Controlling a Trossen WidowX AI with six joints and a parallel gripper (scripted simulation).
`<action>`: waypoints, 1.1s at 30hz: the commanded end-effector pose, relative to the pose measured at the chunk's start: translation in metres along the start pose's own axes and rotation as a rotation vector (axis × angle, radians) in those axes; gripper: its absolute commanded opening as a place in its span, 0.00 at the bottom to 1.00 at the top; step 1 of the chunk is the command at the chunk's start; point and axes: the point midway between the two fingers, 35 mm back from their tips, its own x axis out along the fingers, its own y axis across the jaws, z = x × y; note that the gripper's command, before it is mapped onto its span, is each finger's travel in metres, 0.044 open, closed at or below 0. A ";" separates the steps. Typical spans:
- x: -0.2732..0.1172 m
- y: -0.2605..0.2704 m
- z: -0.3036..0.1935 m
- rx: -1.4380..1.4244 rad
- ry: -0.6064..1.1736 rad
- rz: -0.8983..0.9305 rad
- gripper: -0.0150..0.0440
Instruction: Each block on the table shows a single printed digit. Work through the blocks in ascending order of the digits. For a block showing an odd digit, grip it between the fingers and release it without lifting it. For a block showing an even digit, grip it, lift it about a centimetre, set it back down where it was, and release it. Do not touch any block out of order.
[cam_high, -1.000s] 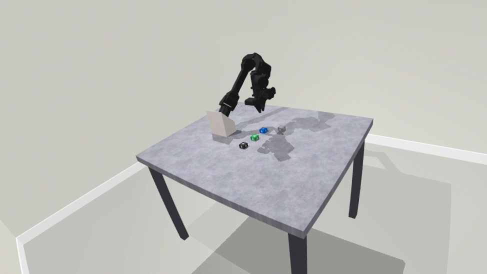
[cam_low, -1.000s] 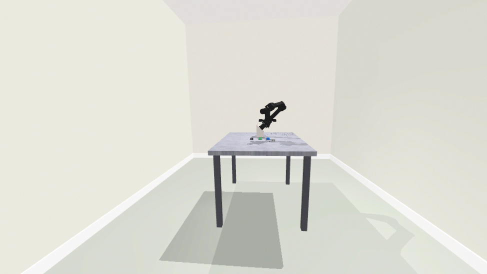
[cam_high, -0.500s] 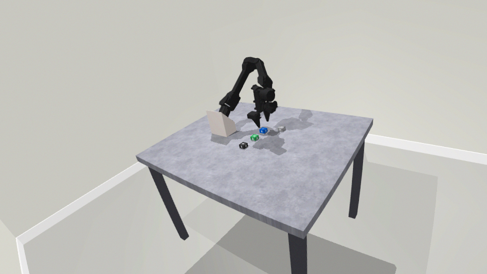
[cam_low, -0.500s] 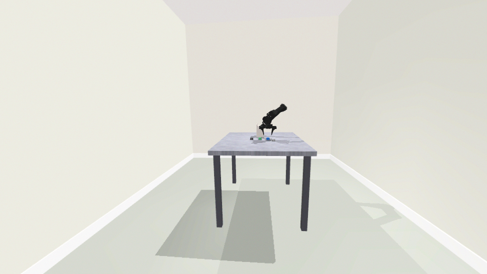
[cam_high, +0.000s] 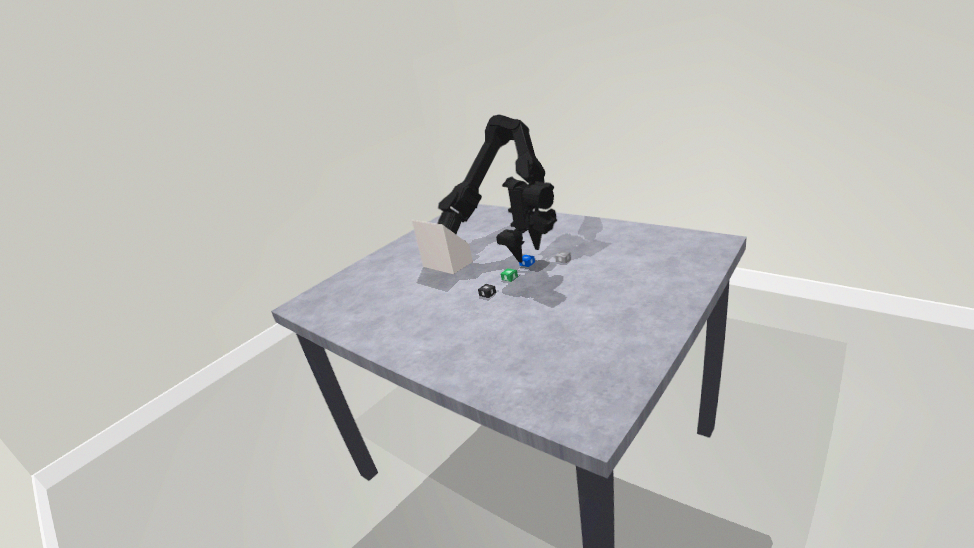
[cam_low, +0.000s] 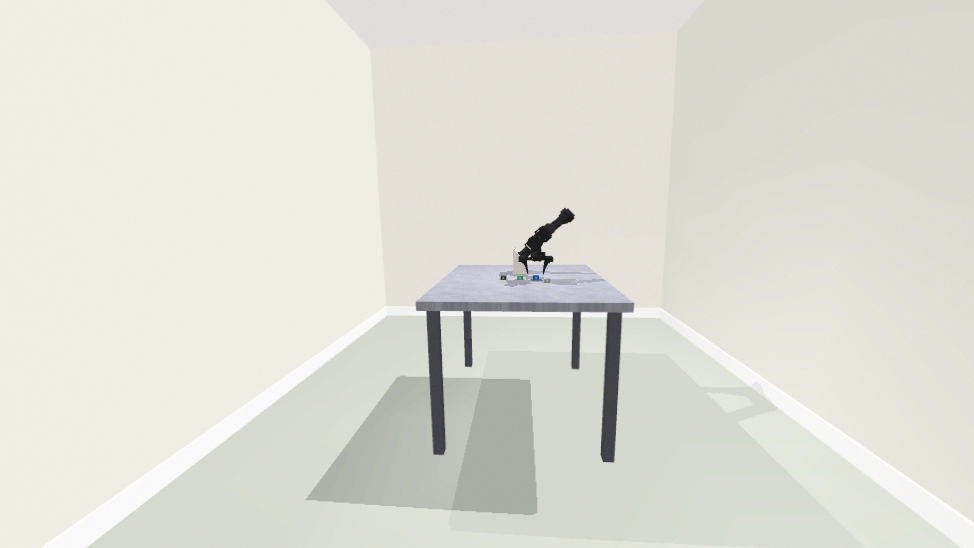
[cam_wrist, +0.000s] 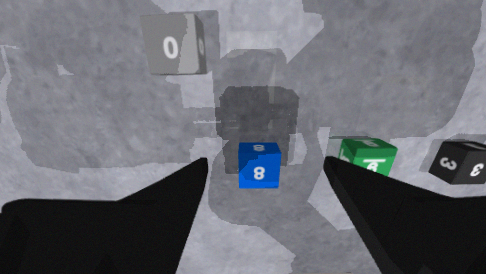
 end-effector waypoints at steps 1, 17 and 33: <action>0.009 0.000 -0.003 0.010 0.005 0.006 0.93; 0.020 0.000 -0.004 0.010 0.005 0.008 0.62; 0.020 0.000 -0.004 0.010 0.005 0.008 0.46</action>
